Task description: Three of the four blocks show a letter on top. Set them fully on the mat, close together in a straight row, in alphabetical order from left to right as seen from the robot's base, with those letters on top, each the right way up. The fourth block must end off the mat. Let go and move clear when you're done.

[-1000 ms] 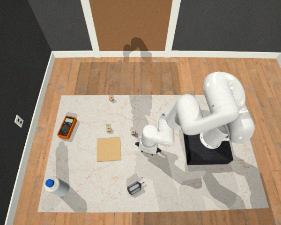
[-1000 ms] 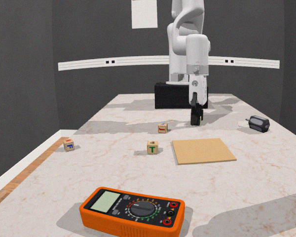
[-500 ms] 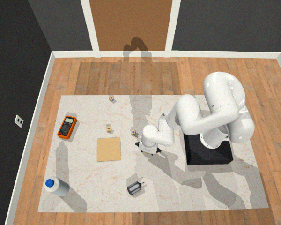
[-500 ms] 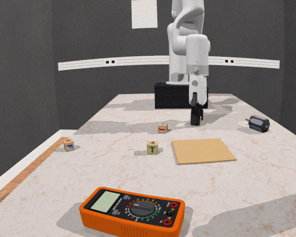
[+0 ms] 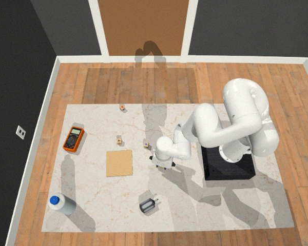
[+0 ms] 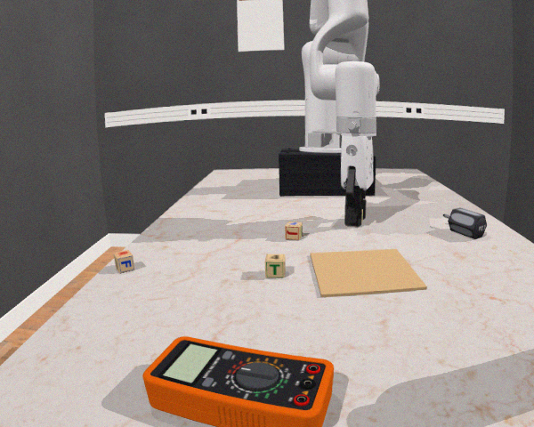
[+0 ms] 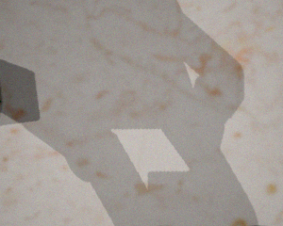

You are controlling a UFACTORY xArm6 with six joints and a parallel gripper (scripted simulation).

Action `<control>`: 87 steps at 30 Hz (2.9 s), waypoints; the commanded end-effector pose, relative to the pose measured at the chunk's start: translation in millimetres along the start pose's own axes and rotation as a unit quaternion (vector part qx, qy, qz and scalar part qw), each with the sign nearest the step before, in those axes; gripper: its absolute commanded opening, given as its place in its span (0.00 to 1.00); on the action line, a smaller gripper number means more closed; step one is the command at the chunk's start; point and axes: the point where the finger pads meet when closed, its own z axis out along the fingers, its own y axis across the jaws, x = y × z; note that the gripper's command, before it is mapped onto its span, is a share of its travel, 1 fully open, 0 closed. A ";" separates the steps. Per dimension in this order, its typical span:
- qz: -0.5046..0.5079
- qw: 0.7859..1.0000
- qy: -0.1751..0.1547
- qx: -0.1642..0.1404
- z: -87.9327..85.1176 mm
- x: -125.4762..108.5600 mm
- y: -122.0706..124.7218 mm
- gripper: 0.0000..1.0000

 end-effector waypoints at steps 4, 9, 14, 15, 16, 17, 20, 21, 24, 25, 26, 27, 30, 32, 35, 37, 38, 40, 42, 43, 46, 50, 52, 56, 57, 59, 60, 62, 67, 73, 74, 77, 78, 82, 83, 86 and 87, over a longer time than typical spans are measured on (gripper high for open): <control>0.000 1.000 -0.001 0.002 -1.1 -0.7 -1.5 0.43; 0.000 1.000 -0.001 0.002 -1.1 -0.7 -1.5 0.23; 0.000 1.000 -0.001 0.002 -1.1 -0.7 -1.5 0.23; 0.000 1.000 -0.001 0.002 -1.1 -0.7 -1.5 0.23; 0.000 1.000 -0.001 0.002 -1.1 -0.7 -1.5 0.23; 0.000 1.000 -0.001 0.002 -1.1 -0.7 -1.5 0.23; 0.000 1.000 -0.001 0.002 -1.1 -0.7 -1.5 0.23; 0.000 1.000 -0.001 0.002 -1.1 -0.7 -1.5 0.23; 0.000 1.000 -0.001 0.002 -1.1 -0.7 -1.5 0.23; 0.000 1.000 -0.001 0.002 -1.1 -0.7 -1.5 0.23; 0.000 1.000 -0.001 0.002 -1.1 -0.7 -1.5 0.23; 0.000 1.000 -0.001 0.002 -1.1 -0.7 -1.5 0.23; 0.000 1.000 -0.001 0.002 -1.1 -0.7 -1.5 0.23; 0.000 1.000 -0.001 0.002 -1.1 -0.7 -1.5 0.23; 0.000 1.000 -0.001 0.002 -1.1 -0.7 -1.5 0.23; 0.000 1.000 -0.001 0.002 -1.1 -0.7 -1.5 0.23; 0.000 1.000 -0.001 0.002 -1.1 -0.7 -1.5 0.23; 0.000 1.000 -0.001 0.002 -1.1 -0.7 -1.5 0.23; 0.000 1.000 -0.001 0.002 -1.1 -0.7 -1.5 0.23; 0.000 1.000 -0.001 0.002 -1.1 -0.7 -1.5 0.23; 0.000 1.000 -0.001 0.002 -4.4 -0.8 -1.5 0.23; 0.000 1.000 -0.001 0.002 -15.5 -0.7 -1.5 0.23; 0.000 1.000 -0.001 0.002 -21.0 -0.7 -1.5 0.23; 0.000 1.000 -0.001 0.002 -49.3 -0.7 -1.5 0.23; 0.000 1.000 -0.001 0.002 -57.0 -0.7 -1.6 0.23; 0.000 1.000 -0.001 0.002 -72.0 -0.7 -1.6 0.23; 0.000 1.000 -0.001 0.002 -78.9 -0.7 -1.6 0.23; 0.000 1.000 -0.001 0.002 -90.2 -0.7 -1.6 0.23; 0.000 1.000 -0.001 0.002 -100.8 -0.7 -1.6 0.23; 0.000 1.000 -0.001 0.002 -101.3 -0.7 -1.6 0.23; 0.000 1.000 -0.001 0.002 -101.3 -0.7 -1.6 0.23; 0.000 1.000 -0.001 0.002 -101.3 -0.7 -1.6 0.23; 0.000 1.000 -0.001 0.002 -101.3 -0.8 -1.6 0.23; 0.011 1.000 -0.001 0.002 -101.6 -1.6 -3.4 0.23; 0.017 1.000 -0.001 0.002 -101.8 -2.1 -4.5 0.23; 0.024 1.000 -0.001 0.002 -102.0 -2.7 -5.8 0.23; 0.034 0.999 -0.001 0.002 -102.2 -3.5 -7.4 0.23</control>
